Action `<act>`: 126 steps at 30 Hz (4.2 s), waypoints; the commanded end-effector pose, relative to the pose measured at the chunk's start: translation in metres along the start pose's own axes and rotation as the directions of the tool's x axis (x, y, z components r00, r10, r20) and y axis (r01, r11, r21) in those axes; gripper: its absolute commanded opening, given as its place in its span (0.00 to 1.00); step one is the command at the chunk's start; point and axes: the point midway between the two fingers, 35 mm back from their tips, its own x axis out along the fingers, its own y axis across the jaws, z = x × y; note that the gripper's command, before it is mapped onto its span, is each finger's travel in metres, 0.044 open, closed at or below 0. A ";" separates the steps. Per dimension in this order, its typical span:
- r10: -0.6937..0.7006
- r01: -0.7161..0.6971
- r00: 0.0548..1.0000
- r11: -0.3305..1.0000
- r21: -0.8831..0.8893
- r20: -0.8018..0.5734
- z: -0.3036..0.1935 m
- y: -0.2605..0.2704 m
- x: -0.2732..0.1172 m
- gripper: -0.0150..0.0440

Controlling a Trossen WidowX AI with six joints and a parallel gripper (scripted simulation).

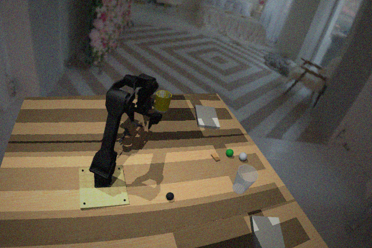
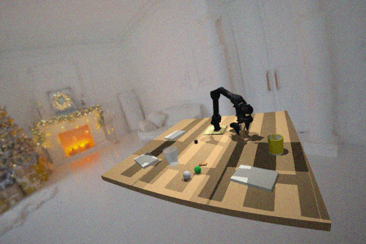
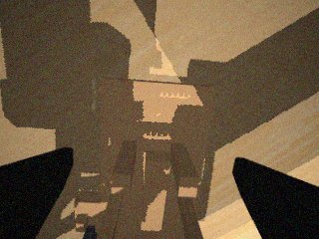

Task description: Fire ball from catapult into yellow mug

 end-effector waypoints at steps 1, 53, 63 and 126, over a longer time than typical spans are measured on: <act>-0.003 0.003 1.000 1.000 -0.004 -0.014 -0.002 0.000 0.011 1.00; -0.002 0.002 1.000 1.000 -0.001 -0.011 -0.001 -0.001 -0.015 0.25; -0.003 0.003 1.000 1.000 -0.001 -0.012 0.000 -0.001 0.001 0.25; -0.002 0.002 1.000 1.000 0.000 -0.021 0.002 -0.004 -0.094 0.96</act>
